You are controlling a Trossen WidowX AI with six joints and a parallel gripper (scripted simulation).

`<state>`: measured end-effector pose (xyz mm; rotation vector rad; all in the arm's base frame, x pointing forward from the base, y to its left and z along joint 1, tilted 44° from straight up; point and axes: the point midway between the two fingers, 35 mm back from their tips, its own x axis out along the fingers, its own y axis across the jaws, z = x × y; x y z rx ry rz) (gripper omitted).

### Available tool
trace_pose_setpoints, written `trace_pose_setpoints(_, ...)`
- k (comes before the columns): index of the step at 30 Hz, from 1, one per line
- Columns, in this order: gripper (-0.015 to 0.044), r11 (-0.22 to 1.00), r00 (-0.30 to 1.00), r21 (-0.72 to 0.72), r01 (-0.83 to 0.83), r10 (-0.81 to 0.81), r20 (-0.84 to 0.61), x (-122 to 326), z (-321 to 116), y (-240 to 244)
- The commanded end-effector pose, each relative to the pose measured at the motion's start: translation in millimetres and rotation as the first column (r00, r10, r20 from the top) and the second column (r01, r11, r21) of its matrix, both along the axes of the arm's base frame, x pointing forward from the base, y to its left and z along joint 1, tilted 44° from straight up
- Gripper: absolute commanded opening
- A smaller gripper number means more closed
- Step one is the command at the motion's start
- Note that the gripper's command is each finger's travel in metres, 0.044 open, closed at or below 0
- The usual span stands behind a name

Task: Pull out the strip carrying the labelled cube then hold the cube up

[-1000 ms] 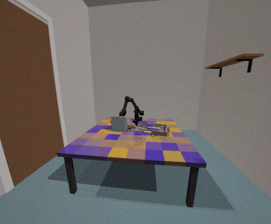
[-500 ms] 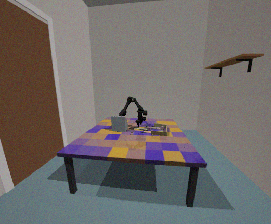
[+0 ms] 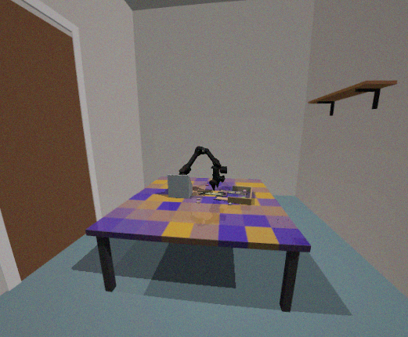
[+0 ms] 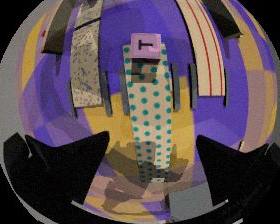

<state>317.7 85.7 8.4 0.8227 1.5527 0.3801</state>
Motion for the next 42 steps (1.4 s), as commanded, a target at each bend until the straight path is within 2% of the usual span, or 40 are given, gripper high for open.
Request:
trace_pose_setpoints(1,0.0440,1.000,1.000,0.003,0.000,0.000,0.004,15.2,0.2,-4.0)
trace_pose_setpoints(25,0.0440,1.000,1.000,0.002,0.000,0.000,0.007,89.7,2.7,-21.0)
trace_pose_setpoints(32,0.0256,1.000,1.000,0.001,0.000,0.000,0.007,90.5,-3.6,-15.1)
trace_pose_setpoints(42,0.0250,1.000,1.000,0.002,0.000,0.000,0.007,91.5,-15.5,-3.8)
